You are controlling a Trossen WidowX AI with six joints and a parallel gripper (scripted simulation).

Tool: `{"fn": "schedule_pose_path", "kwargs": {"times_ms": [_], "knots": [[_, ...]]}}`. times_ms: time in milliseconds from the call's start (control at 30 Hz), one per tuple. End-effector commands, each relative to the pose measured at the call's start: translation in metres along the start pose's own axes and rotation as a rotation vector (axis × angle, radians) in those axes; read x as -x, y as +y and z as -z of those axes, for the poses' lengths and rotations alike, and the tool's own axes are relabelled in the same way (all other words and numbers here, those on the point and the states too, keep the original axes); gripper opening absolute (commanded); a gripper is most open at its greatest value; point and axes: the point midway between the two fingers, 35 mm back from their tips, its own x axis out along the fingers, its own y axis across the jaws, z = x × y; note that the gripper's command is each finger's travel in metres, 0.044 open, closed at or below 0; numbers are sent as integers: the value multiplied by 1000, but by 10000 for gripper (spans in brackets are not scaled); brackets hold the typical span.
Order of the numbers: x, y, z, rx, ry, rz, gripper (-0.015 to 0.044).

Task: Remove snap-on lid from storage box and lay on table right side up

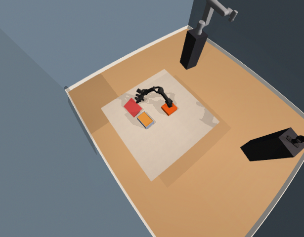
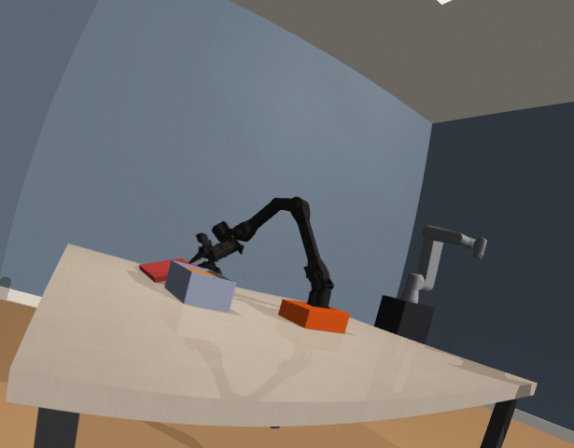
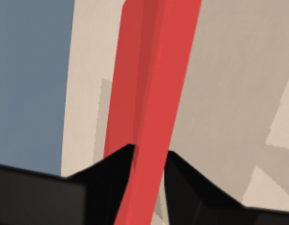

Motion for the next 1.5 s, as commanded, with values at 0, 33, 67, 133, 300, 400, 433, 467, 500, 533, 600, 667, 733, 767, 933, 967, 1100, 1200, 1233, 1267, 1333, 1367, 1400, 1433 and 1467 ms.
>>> {"fn": "schedule_pose_path", "kwargs": {"times_ms": [0,33,67,133,300,400,433,467,500,533,600,667,733,767,933,967,1100,1200,1233,1267,1333,1367,1400,1433,1467], "knots": [[-5,-9,2,-13,4,15,0],[-6,-9,2,-13,4,15,0],[-6,-10,2,-13,4,15,0],[-7,-11,2,-13,4,15,0],[-10,-14,2,-13,4,15,0],[-5,-6,0,-13,4,15,79],[-5,-6,0,-13,4,15,105],[-5,-6,0,-13,4,15,131],[-5,-6,0,-13,4,15,157],[-5,-6,0,-13,4,15,184],[-5,-6,0,-13,4,15,236],[-5,-6,0,-13,4,15,275],[-5,-7,1,-13,4,15,301],[-3,-10,2,-13,4,15,327],[4,-16,2,-13,4,16,440],[6,-18,2,-13,4,16,440],[12,-23,2,-13,4,17,440],[16,-27,2,-13,4,17,440],[18,-28,2,-13,4,18,440],[19,-29,2,-13,4,18,440],[22,-32,2,-13,4,18,440],[24,-33,2,-13,4,18,440],[26,-35,2,-13,4,18,440],[27,-36,2,-13,4,19,440],[29,-37,2,-13,4,19,440]]}}
